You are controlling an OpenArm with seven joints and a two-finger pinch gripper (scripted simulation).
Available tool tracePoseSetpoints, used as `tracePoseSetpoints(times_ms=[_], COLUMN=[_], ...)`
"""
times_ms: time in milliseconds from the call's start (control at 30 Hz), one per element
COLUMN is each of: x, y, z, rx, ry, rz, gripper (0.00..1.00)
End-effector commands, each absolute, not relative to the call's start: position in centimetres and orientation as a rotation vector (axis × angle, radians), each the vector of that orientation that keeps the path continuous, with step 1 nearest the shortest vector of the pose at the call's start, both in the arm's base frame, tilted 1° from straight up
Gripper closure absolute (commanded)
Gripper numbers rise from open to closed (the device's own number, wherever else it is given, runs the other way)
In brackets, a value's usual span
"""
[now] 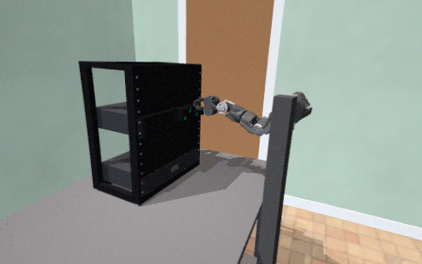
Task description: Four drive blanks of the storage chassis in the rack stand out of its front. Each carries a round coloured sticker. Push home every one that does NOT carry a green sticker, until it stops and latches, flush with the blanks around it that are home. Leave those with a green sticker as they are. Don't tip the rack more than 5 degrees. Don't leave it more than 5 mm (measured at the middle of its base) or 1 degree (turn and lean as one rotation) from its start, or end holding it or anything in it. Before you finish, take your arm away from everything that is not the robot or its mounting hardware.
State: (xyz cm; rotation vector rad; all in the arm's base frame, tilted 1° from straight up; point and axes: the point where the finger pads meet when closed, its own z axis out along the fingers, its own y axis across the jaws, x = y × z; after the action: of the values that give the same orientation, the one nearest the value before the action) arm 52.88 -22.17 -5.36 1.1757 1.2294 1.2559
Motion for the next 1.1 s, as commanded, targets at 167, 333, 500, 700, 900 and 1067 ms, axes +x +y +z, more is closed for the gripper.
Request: tracePoseSetpoints(times_ms=[167, 333, 500, 700, 900, 1067], x=[53.12, 53.32, 53.40, 53.40, 53.40, 53.16], y=[-21.45, -21.38, -21.36, -21.36, -21.36, -21.27], z=[-5.63, -5.72, -5.69, -5.69, -5.69, -5.46], rx=[1.171, 1.172, 1.172, 1.172, 1.172, 1.164], ry=[1.252, 1.253, 1.253, 1.253, 1.253, 1.250], rz=[1.262, 1.261, 1.262, 1.262, 1.262, 1.265], gripper=[1.00, 1.00, 1.00, 1.00, 1.00, 1.00])
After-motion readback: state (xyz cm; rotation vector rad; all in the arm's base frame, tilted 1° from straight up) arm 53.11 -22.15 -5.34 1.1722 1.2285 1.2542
